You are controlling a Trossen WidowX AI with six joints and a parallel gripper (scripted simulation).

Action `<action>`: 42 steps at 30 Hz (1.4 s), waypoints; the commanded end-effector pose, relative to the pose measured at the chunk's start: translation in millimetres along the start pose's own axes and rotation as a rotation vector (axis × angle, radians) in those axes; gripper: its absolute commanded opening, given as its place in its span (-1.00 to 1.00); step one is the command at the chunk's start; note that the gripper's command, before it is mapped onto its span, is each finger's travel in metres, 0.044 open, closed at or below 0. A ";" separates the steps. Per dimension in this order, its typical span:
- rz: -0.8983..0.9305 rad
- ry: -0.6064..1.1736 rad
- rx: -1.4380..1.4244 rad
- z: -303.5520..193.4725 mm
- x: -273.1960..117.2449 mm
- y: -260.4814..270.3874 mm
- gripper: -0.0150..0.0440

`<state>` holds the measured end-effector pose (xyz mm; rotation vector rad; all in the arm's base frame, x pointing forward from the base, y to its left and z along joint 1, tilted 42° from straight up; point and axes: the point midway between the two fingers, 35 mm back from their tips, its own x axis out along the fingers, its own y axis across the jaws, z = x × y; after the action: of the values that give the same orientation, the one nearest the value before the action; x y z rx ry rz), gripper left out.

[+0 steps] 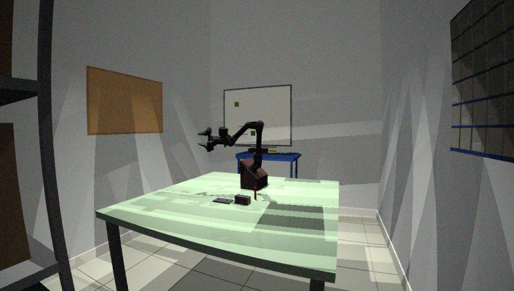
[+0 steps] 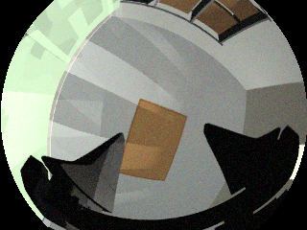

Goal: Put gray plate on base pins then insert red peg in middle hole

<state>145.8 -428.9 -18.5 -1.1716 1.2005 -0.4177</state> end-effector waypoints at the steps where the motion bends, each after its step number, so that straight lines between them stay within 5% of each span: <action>1: 0.000 0.000 0.000 0.0 0.0 0.0 0.95; 10: 0.156 -0.284 -0.016 104.0 -1.7 -0.2 1.00; 21: 0.426 -0.639 -0.103 241.3 -56.9 12.5 1.00; 32: 0.865 -1.014 -0.271 354.4 -202.0 32.6 1.00; 39: 1.172 -1.160 -0.384 380.3 -317.2 38.7 1.00; 42: 1.201 -1.169 -0.395 380.4 -326.1 39.3 1.00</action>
<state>349.2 18.0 69.2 -0.6177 0.6929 1.2689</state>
